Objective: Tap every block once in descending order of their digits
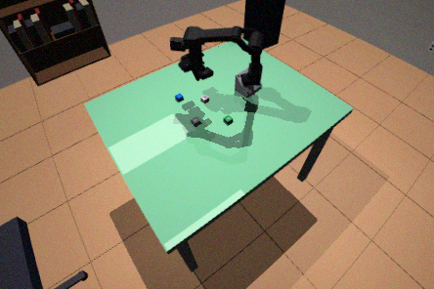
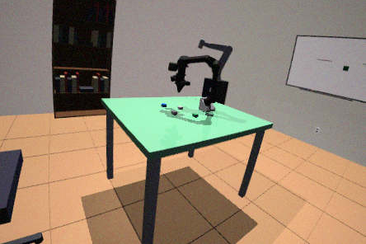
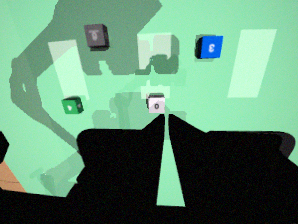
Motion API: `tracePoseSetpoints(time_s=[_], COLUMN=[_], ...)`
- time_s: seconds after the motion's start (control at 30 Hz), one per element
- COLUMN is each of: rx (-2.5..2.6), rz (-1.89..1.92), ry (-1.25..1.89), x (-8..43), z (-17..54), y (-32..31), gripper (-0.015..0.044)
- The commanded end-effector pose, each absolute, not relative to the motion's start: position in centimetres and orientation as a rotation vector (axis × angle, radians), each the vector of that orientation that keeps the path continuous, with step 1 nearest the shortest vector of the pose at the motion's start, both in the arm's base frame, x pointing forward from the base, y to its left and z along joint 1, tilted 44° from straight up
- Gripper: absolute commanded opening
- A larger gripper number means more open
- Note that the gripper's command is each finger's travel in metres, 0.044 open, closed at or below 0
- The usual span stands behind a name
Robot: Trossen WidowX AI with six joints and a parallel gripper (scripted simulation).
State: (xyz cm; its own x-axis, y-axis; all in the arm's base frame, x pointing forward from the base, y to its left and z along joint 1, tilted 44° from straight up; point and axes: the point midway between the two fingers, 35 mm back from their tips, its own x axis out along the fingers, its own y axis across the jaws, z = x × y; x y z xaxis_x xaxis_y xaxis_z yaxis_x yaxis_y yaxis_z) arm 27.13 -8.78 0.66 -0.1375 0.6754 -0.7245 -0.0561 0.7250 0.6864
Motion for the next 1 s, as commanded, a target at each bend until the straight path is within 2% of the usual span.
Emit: tracePoseSetpoints(time_s=[0.0, 0.23, 0.43, 0.97], rx=[0.499, 0.497, 0.499, 0.499], rz=[0.695, 0.697, 0.699, 0.699], ry=[1.598, 1.597, 1.596, 1.595], x=[24.2, 24.0, 22.9, 22.6], z=[1.6, 1.5, -3.9, -5.1], y=[-7.3, -6.9, -1.8, -0.7], gripper=[0.002, 0.002, 0.002, 0.002])
